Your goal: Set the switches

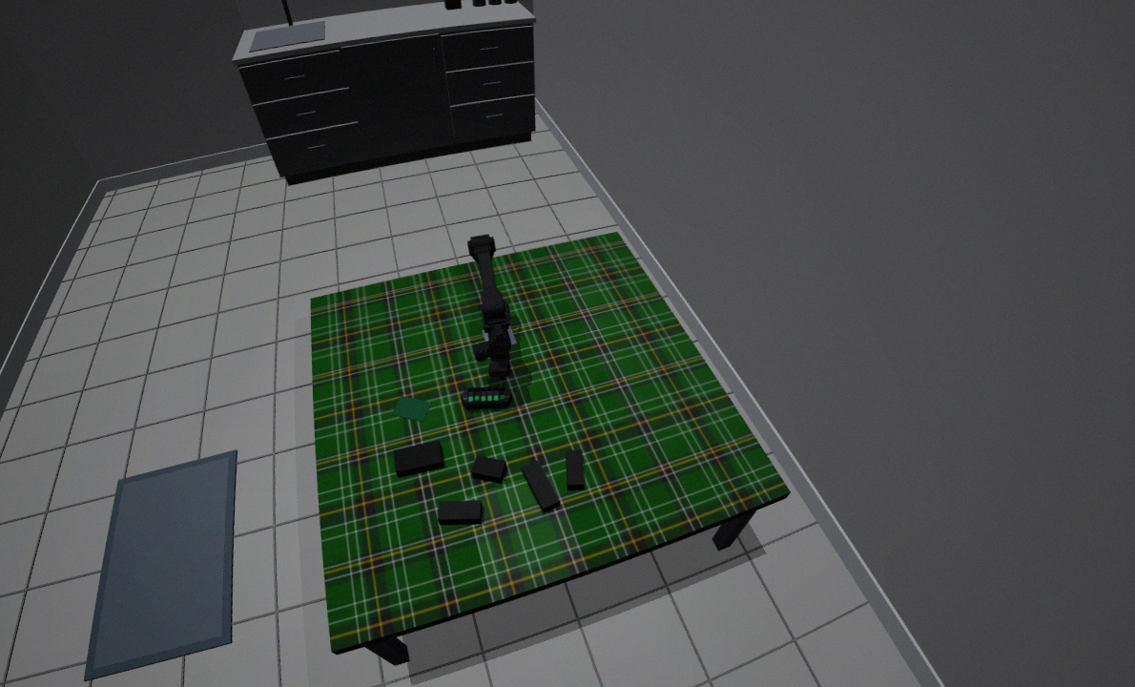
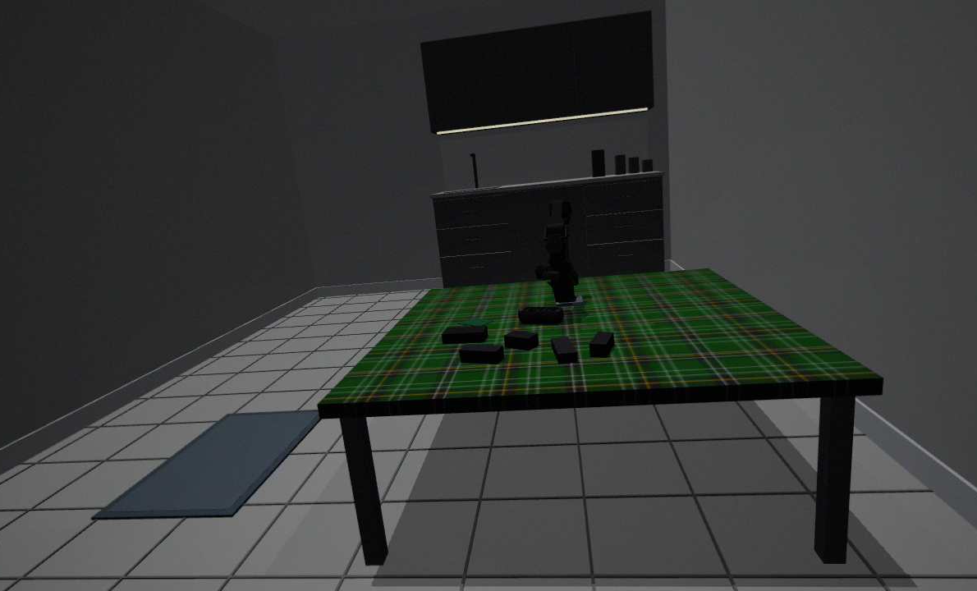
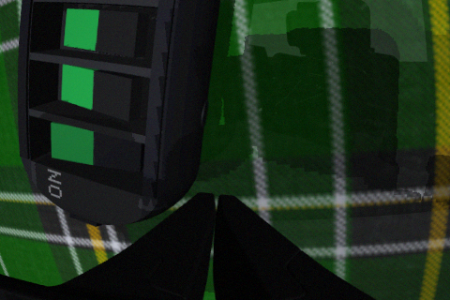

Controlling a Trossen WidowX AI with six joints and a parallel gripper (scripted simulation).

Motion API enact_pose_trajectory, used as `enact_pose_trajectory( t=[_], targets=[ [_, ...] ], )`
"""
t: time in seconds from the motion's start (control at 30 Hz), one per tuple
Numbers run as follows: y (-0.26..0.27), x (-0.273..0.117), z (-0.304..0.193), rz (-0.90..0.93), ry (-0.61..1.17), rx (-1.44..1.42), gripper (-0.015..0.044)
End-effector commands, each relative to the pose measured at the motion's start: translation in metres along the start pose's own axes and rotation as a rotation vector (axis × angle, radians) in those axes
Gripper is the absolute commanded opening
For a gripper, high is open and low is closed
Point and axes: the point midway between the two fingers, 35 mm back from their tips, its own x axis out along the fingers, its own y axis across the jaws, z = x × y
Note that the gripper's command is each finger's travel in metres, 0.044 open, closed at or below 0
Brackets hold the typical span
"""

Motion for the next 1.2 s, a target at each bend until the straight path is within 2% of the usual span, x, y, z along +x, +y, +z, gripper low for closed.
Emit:
enact_pose_trajectory(
  t=[0.0,1.17],
  targets=[
    [0.000,0.000,0.000,0.006,-0.003,0.007,0.0000],
    [-0.016,0.051,0.000,0.005,-0.005,0.006,0.0000]
  ],
)
